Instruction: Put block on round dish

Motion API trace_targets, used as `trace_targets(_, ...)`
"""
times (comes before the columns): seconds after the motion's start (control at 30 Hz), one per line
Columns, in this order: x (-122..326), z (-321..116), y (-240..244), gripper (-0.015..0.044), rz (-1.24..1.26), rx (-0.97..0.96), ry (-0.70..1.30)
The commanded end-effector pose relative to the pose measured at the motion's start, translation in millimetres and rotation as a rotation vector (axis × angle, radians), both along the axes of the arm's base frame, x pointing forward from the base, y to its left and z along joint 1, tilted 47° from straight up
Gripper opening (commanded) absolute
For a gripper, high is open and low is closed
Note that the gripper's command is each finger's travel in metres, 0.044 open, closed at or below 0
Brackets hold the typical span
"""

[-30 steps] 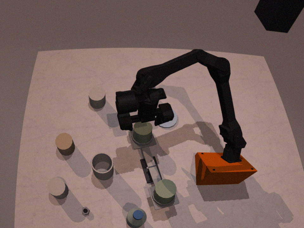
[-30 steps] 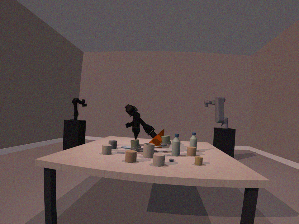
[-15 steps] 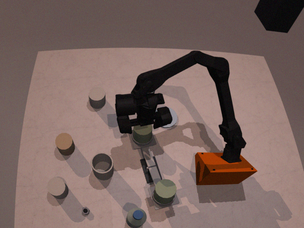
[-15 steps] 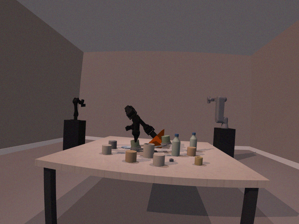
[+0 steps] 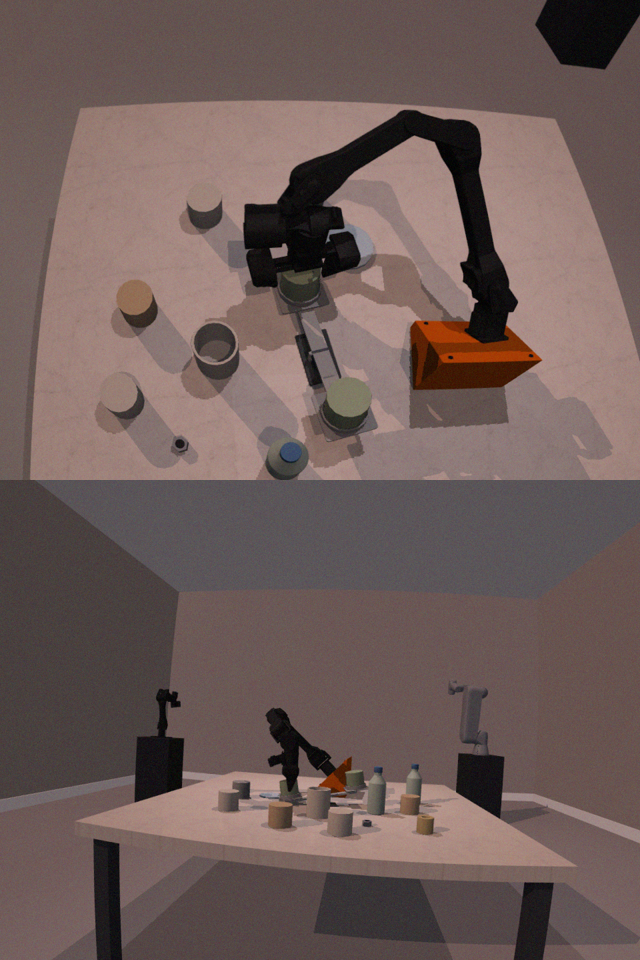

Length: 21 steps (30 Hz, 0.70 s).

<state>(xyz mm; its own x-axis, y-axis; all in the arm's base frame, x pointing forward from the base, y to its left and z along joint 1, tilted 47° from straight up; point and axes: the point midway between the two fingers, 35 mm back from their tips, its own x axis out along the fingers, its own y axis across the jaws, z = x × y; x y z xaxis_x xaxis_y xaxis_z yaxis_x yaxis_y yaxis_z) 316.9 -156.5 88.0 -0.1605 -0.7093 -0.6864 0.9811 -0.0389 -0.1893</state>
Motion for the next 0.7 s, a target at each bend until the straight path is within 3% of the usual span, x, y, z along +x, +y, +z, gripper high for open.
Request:
trace_targets(0.0,-3.3,-4.2,-5.6,0.044,-0.003,-0.003,0.007)
trace_targets(0.1,-4.0,-5.7,-7.2,0.044,-0.003,-0.003,0.007)
trace_targets(0.17,-4.0,-5.7,-7.2,0.0387,-0.003,-0.003,0.007)
trace_targets(0.53,-4.0,-5.7,-7.2,0.0314,-0.003,-0.003,0.007)
trace_targets(0.67,-3.5,-4.9,-6.3,0.0209,-0.001,-0.003,0.007)
